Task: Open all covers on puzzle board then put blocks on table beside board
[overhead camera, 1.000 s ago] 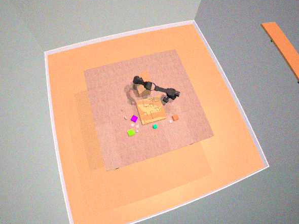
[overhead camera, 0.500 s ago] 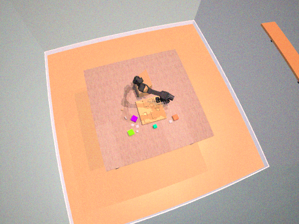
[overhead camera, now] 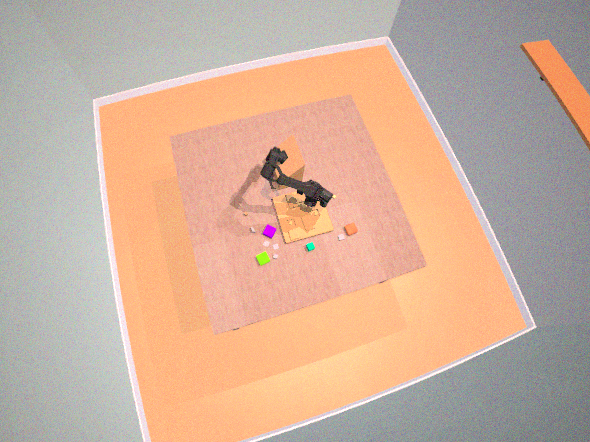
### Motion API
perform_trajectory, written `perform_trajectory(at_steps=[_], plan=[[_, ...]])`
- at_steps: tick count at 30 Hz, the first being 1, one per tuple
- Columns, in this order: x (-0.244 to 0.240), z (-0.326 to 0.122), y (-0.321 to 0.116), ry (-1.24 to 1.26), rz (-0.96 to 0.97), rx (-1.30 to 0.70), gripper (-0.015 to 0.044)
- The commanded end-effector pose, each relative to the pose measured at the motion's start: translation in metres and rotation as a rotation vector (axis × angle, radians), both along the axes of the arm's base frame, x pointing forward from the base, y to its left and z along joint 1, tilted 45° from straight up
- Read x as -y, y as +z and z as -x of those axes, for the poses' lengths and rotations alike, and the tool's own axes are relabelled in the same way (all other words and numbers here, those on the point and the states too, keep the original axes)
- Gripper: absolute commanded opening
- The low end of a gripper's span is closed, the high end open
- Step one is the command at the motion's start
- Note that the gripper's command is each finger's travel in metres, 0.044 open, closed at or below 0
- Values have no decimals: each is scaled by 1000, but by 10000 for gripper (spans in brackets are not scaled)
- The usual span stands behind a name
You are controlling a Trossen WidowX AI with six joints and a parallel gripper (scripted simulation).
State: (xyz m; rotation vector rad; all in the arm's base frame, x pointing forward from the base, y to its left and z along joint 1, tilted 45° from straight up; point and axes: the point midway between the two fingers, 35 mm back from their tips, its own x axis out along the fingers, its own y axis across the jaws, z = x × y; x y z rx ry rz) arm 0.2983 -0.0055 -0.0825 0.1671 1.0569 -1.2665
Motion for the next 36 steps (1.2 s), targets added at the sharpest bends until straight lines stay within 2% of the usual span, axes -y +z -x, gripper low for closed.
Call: perform_trajectory(at_steps=[1,6,21,25,36], plan=[[18,9,13,-149,25,140,0],[32,17,25,-283,47,268,0],[53,17,4,-260,44,246,0],[56,17,1,-72,24,62,0],[66,18,-8,669,-58,-663,0]])
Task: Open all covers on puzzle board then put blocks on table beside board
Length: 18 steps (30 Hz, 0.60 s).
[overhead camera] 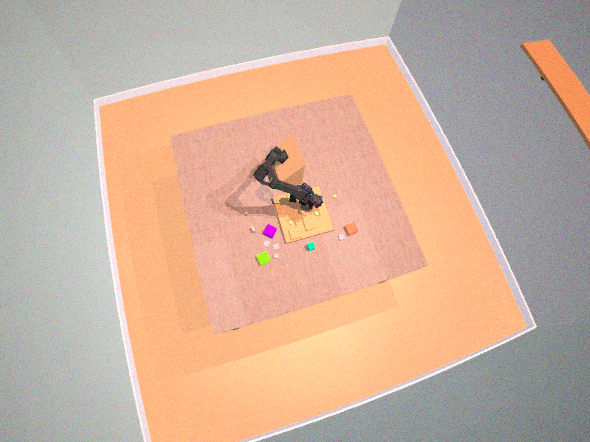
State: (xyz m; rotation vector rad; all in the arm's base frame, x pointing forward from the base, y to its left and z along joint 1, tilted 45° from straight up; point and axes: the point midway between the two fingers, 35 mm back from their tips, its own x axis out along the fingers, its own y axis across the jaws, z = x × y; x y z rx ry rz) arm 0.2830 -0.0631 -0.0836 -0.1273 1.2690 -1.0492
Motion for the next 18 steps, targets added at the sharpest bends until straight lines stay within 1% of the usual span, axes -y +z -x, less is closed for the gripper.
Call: perform_trajectory(at_steps=[1,3,4,18], plan=[[10,3,-8,464,-42,-470,0],[11,3,-9,553,-52,-557,0],[11,3,-9,564,-53,-568,0],[14,3,-11,564,-53,-568,0]])
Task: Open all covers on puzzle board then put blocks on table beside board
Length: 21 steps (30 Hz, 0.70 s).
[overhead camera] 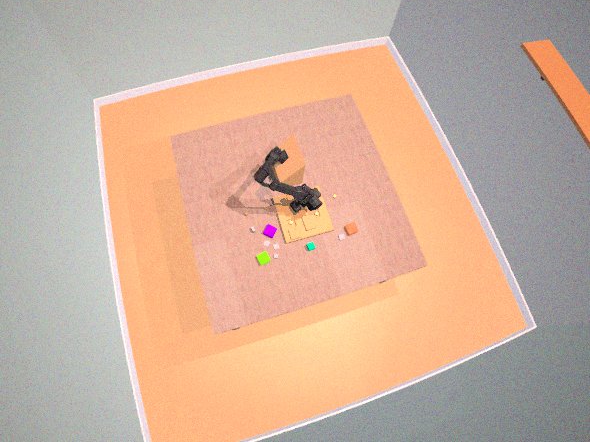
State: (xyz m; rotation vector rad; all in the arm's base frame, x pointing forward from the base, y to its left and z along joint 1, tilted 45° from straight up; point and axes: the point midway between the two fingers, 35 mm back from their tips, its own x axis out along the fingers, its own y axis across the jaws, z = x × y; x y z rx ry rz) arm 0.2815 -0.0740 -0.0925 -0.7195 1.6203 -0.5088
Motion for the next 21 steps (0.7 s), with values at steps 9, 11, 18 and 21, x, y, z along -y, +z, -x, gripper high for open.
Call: perform_trajectory(at_steps=[9,11,18,21], plan=[[9,2,-8,13,4,-21,0],[9,2,-8,13,4,-21,0],[10,4,-8,13,4,-21,0],[11,7,-9,13,4,-22,0]])
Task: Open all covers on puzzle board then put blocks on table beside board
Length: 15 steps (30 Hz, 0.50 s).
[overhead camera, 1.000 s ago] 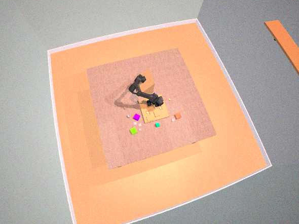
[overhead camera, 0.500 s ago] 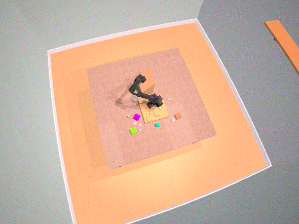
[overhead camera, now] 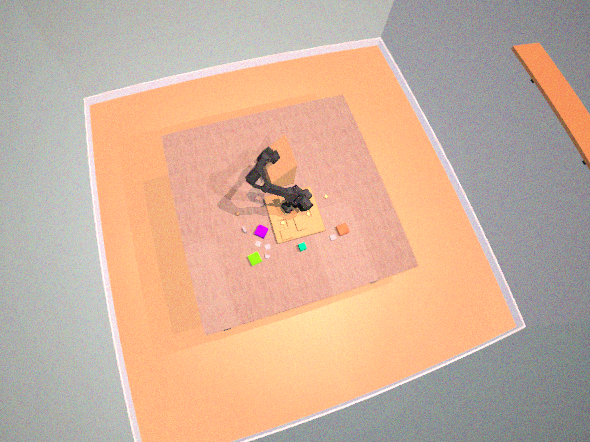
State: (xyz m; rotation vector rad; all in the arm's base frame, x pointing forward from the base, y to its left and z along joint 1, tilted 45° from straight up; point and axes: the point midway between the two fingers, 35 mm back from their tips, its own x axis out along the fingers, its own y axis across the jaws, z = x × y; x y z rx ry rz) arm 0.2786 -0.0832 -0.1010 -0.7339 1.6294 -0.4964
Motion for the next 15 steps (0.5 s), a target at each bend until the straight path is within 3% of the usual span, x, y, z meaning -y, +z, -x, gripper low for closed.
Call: perform_trajectory(at_steps=[1,15], plan=[[2,4,-1,2,4,-6,0],[2,6,-1,2,4,-6,0]])
